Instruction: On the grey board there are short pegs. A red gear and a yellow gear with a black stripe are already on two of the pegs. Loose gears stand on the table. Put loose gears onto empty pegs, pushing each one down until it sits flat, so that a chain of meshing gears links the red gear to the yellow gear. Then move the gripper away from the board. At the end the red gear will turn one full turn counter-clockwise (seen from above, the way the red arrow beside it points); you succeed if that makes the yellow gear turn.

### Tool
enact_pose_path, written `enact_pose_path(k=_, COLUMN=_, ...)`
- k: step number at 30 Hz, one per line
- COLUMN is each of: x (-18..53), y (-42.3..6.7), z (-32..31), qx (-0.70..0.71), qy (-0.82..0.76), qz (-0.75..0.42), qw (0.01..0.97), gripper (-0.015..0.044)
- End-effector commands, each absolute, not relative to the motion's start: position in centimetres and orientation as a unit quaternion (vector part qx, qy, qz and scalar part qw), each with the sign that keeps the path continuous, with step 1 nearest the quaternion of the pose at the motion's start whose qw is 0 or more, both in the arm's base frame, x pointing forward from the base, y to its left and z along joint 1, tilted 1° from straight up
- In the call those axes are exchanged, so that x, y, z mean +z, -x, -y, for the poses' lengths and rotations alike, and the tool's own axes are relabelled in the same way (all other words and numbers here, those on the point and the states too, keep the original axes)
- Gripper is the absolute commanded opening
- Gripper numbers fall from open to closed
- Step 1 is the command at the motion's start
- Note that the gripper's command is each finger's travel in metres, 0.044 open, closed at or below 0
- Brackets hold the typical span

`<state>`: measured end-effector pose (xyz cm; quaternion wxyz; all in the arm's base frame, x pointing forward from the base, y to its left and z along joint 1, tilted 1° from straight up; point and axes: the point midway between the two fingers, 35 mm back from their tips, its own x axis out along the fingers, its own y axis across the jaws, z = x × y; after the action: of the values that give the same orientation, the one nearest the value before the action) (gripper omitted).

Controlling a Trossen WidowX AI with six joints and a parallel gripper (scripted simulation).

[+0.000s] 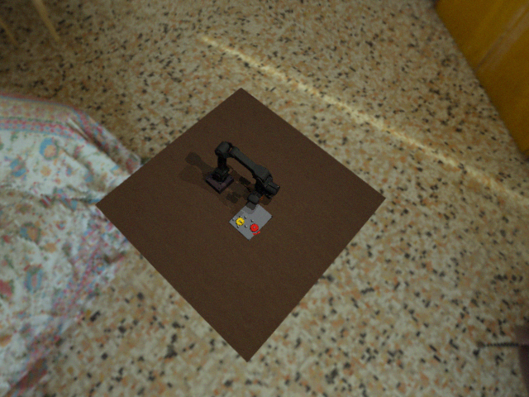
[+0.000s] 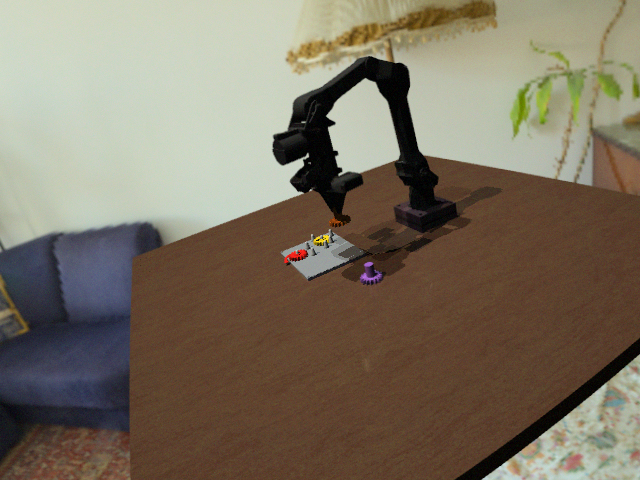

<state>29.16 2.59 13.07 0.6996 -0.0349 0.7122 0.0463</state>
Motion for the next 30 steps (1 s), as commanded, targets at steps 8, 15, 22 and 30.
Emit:
enact_pose_path(k=8, x=12.2, y=-30.6, z=0.0, qx=0.049, qy=0.04, qz=-0.709, qw=0.703, gripper=0.0)
enact_pose_path(k=15, x=11.7, y=-31.1, z=1.7, qx=0.043, qy=0.037, qz=-0.708, qw=0.704, gripper=0.0)
enact_pose_path(k=22, x=11.2, y=-31.6, z=3.4, qx=0.035, qy=0.032, qz=-0.709, qw=0.704, gripper=0.0)
enact_pose_path(k=30, x=10.5, y=-32.0, z=5.4, qx=0.034, qy=0.031, qz=-0.708, qw=0.705, gripper=0.0)
